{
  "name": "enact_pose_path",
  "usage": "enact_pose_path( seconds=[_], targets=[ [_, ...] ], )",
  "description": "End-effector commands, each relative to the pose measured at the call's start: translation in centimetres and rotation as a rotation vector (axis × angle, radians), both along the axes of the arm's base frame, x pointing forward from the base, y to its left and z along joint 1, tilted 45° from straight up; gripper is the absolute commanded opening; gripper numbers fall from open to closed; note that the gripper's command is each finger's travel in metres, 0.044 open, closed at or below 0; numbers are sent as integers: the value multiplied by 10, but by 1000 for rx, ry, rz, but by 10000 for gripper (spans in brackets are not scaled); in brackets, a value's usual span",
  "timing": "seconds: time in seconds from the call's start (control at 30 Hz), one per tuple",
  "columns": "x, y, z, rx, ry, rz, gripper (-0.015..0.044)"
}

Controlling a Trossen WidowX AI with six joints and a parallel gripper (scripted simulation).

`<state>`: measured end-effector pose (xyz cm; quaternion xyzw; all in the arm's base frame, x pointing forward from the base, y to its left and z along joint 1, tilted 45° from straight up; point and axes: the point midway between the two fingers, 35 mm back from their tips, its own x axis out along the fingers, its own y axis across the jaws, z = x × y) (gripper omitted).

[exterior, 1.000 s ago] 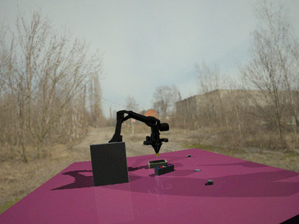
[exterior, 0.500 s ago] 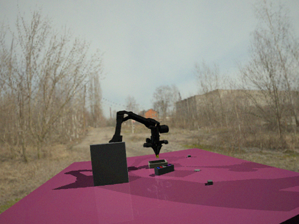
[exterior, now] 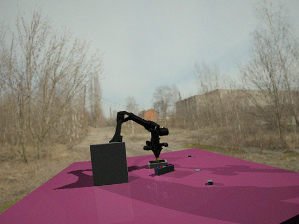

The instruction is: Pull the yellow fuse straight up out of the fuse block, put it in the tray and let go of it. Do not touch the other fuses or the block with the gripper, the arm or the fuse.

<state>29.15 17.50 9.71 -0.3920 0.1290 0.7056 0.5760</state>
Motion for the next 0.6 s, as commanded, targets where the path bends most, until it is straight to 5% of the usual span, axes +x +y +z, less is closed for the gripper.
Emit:
enact_pose_path(
  seconds=[0.0,0.37,0.57],
  targets=[
    [0,0,0,0,0,0,26],
    [0,0,0,0,0,0,315],
    [1,-28,24,-8,7,-5,330]
  ],
)
